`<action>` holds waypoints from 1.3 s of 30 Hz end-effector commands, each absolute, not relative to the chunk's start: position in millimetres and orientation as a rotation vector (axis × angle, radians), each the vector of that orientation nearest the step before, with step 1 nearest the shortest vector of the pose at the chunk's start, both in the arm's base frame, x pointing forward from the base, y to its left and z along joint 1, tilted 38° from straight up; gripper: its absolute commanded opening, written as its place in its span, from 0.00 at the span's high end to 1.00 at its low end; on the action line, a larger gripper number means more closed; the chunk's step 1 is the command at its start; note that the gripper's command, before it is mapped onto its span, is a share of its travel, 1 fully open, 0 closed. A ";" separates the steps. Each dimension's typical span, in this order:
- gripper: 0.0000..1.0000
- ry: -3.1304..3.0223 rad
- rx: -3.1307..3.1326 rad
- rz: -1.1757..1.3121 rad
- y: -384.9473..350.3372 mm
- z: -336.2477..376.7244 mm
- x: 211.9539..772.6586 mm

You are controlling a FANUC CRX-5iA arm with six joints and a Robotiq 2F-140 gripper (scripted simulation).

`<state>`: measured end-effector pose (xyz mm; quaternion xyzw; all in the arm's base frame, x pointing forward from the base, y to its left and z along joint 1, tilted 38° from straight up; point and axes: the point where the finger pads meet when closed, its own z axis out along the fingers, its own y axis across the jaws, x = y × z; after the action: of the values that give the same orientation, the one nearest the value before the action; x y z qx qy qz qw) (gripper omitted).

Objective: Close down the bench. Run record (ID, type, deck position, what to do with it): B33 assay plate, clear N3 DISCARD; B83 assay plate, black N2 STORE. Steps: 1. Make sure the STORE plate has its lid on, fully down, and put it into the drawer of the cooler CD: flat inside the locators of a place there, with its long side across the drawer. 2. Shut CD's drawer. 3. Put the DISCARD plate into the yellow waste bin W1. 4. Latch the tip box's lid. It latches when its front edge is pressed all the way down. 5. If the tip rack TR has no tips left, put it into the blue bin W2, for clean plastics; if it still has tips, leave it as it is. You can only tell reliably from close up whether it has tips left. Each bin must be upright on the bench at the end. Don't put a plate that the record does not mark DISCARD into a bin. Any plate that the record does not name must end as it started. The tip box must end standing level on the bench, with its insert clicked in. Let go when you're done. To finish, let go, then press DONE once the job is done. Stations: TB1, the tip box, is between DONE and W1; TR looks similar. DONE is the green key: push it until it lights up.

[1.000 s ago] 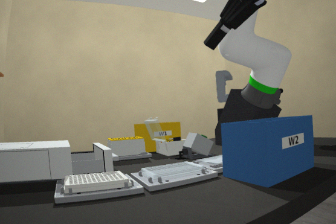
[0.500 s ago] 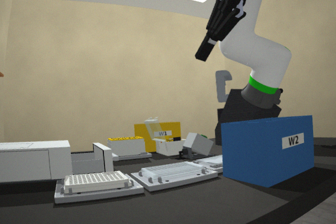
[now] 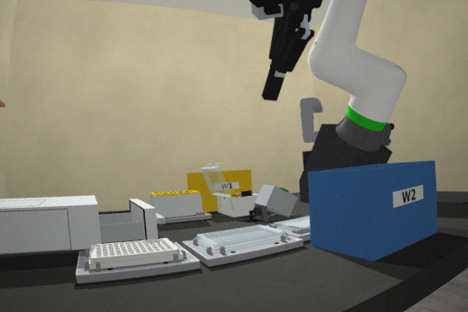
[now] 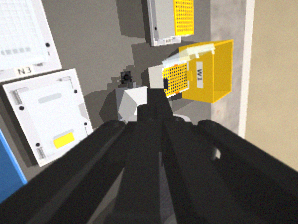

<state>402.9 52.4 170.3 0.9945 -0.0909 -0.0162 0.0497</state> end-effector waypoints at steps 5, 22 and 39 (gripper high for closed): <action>0.90 -0.230 3.118 -0.190 37.0 144.5 402.9; 0.90 -0.149 3.366 -0.336 9.0 98.9 411.3; 0.90 -0.093 3.625 -0.236 -22.5 68.9 434.1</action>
<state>427.8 -14.2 75.6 0.9741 -0.0311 -0.0718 -0.2123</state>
